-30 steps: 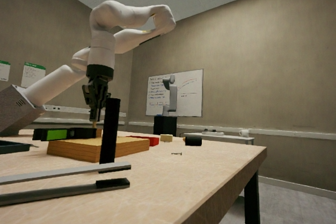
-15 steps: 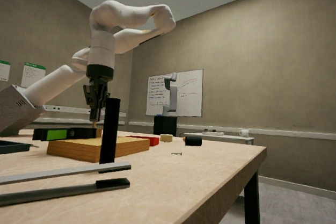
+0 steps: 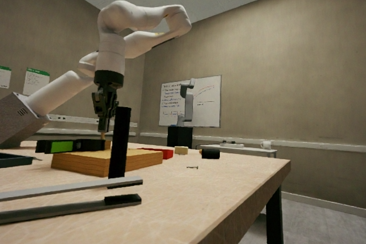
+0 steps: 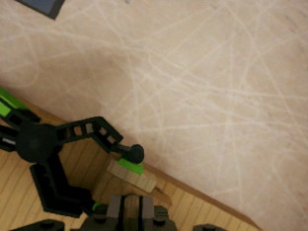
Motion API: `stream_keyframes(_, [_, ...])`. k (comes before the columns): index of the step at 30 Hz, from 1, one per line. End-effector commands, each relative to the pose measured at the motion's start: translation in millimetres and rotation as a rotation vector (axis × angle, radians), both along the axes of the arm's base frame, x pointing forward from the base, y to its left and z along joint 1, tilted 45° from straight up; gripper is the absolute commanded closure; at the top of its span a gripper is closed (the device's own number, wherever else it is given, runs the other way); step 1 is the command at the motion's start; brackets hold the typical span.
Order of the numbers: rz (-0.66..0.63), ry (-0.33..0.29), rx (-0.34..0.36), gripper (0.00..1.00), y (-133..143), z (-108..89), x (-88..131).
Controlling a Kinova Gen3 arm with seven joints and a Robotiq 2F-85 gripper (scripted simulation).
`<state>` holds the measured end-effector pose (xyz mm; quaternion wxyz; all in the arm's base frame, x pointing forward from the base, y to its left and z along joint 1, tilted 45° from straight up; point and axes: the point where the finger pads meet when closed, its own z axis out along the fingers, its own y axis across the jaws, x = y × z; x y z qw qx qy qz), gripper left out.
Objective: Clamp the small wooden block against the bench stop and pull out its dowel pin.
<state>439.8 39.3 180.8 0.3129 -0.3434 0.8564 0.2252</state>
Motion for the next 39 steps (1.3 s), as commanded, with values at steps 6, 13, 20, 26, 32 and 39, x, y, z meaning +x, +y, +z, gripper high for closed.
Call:
stream_keyframes(6, [0.018,-0.018,-0.011,0.9,-0.6,0.5,0.2])
stream_keyframes(13, [0.032,-0.029,-0.018,0.9,-0.6,0.5,0.2])
stream_keyframes(20, [0.05,-0.045,-0.028,0.9,-0.6,0.5,0.2])
stream_keyframes(26, [0.06,-0.054,-0.034,0.9,-0.7,0.6,0.2])
stream_keyframes(32, [0.076,-0.067,-0.042,0.9,-0.7,0.6,0.1])
stream_keyframes(39, [0.093,-0.082,-0.051,0.9,-0.7,0.6,0.1])
